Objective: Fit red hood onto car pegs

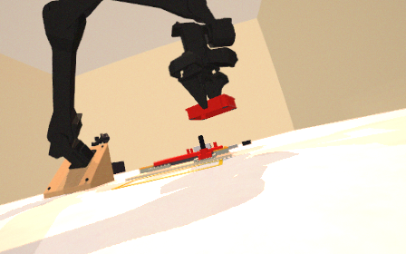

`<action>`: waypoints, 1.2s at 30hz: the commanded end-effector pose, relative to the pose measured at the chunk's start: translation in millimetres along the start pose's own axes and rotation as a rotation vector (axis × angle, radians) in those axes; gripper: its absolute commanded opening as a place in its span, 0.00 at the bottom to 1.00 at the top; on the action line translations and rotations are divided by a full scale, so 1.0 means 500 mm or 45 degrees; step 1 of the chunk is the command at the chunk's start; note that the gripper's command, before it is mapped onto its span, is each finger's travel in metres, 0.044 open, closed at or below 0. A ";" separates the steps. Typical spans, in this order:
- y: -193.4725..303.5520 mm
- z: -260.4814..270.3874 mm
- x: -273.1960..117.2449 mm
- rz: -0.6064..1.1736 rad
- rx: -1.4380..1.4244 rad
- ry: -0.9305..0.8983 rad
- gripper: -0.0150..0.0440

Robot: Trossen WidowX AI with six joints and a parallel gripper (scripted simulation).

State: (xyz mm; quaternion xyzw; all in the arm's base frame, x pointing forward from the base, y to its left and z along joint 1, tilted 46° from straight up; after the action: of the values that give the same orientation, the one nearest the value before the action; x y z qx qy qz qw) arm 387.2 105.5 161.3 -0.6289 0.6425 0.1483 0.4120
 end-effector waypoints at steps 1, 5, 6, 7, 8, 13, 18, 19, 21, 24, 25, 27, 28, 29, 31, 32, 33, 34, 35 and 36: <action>0.051 0.064 0.003 0.012 -0.141 0.000 0.25; 0.101 0.115 0.003 0.013 -0.257 0.000 0.25; 0.113 0.126 0.003 0.014 -0.286 0.001 0.25; 0.125 0.137 0.003 0.014 -0.311 0.002 0.25; 0.137 0.148 0.004 0.014 -0.337 0.003 0.25; 0.200 0.195 0.006 0.013 -0.463 0.013 0.25; 0.217 0.207 0.007 0.013 -0.498 0.017 0.25; 0.217 0.207 0.007 0.013 -0.498 0.017 0.25; 0.213 0.205 0.007 0.012 -0.497 0.017 0.25; 0.211 0.204 0.017 0.011 -0.496 0.017 0.25; 0.212 0.204 0.023 0.011 -0.495 0.017 0.25; 0.213 0.205 0.038 0.010 -0.495 0.017 0.25; 0.213 0.206 0.048 0.010 -0.495 0.017 0.25; 0.213 0.207 0.058 0.010 -0.494 0.017 0.25; 0.213 0.208 0.080 0.009 -0.494 0.017 0.25; 0.213 0.208 0.090 0.009 -0.494 0.017 0.25; 0.214 0.209 0.099 0.009 -0.493 0.018 0.25; 0.215 0.209 0.104 0.009 -0.493 0.018 0.25; 0.215 0.209 0.105 0.009 -0.493 0.018 0.25; 0.216 0.209 0.106 0.009 -0.493 0.018 0.25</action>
State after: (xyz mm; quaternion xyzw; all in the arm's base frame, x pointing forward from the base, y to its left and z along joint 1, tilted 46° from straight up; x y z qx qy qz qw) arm 331.6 165.0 32.7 -0.6918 0.6085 0.2643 0.2853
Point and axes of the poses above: the point midway between the two fingers, 35 mm back from their tips, its own x axis out along the fingers, its own z axis across the jaws, y = z × x, the point moved 8 cm from there along -x, back along the fingers, and after that the axes turned 1 degree about x, right-handed, at the moved point
